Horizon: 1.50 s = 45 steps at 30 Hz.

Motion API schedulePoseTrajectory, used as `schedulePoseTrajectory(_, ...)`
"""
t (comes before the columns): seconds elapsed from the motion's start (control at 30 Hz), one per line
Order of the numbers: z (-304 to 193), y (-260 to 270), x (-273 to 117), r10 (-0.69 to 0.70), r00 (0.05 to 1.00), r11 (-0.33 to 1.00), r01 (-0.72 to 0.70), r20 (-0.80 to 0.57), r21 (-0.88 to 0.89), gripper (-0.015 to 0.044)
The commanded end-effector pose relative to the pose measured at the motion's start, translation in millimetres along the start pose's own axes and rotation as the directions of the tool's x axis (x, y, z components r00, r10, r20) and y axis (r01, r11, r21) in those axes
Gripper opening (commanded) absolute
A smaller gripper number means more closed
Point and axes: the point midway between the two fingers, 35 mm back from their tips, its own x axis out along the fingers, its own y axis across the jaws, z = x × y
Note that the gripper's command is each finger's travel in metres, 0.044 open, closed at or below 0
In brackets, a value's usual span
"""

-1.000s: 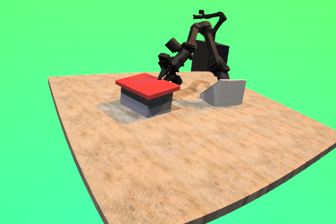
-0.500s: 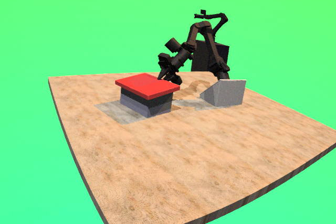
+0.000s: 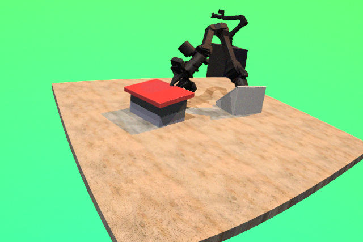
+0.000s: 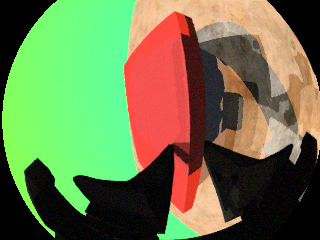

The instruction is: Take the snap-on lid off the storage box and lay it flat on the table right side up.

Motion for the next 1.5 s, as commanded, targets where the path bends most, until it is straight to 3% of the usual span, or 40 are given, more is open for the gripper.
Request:
schedulePoseTrajectory(0.0,0.2,0.6,0.5,0.001,1.0,1.0,-0.001,0.001,0.001,0.0)
schedulePoseTrajectory(1.47,0.0,7.6,-2.1,0.001,1.0,1.0,-0.001,0.003,0.001,0.0)
